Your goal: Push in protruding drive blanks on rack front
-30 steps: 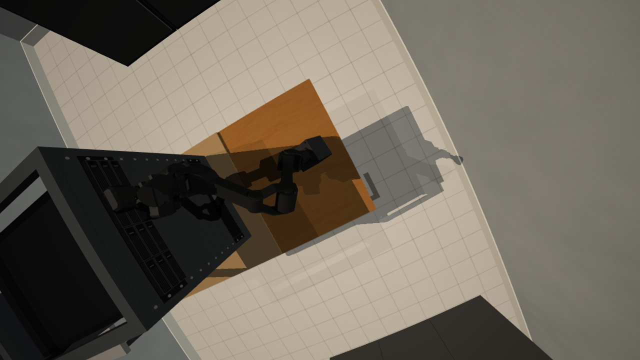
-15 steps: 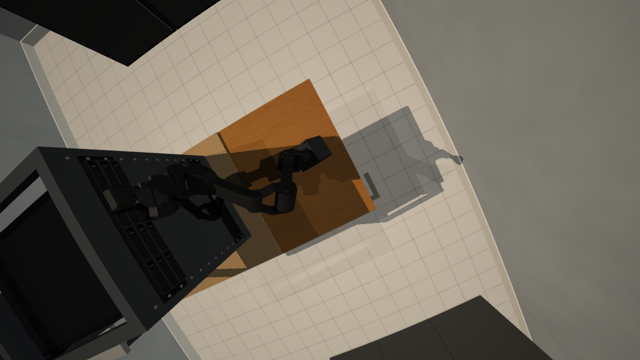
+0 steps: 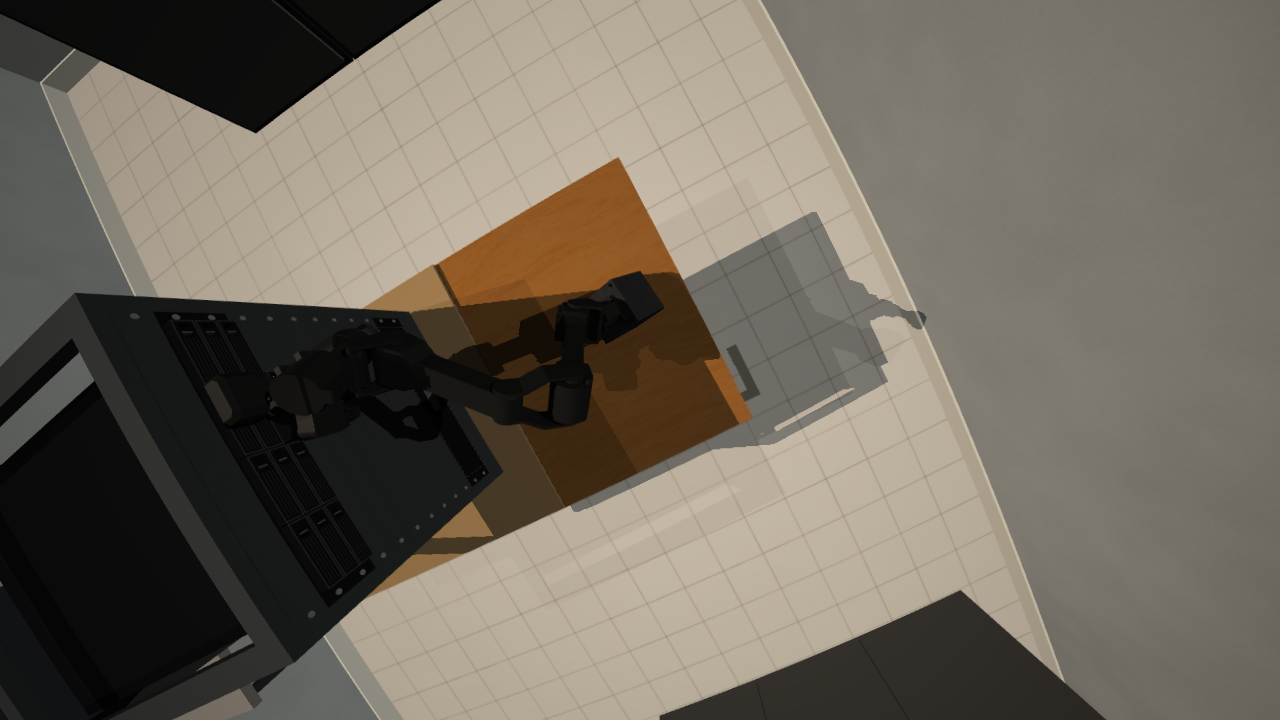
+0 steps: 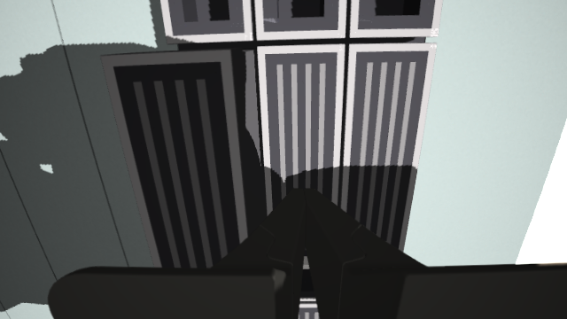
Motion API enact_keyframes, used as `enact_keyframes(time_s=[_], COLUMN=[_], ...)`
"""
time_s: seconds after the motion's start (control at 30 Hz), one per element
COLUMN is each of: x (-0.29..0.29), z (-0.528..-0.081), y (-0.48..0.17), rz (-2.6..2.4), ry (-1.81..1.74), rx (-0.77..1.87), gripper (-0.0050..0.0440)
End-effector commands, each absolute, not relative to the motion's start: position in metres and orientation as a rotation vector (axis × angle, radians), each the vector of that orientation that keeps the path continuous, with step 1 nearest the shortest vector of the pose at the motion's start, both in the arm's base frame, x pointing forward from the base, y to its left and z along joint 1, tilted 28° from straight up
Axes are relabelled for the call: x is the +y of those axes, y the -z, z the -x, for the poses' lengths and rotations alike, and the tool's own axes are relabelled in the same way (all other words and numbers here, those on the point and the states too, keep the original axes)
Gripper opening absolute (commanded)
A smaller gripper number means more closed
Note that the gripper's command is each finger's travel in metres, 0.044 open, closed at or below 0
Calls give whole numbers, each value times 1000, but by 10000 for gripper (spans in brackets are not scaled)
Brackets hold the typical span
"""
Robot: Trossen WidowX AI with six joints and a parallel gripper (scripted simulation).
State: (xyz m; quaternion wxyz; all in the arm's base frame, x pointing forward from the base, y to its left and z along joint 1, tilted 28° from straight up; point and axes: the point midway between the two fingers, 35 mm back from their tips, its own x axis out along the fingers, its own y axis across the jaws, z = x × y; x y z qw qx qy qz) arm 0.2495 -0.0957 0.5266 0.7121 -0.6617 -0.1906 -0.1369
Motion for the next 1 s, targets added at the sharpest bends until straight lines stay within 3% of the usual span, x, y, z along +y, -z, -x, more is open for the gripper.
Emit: enact_keyframes(time_s=[0.0, 0.97], x=[-92, -92], z=[-246, -249], y=[-536, -537], rz=[1483, 1483], ry=[315, 315], rx=[-440, -440], gripper=[-50, -50])
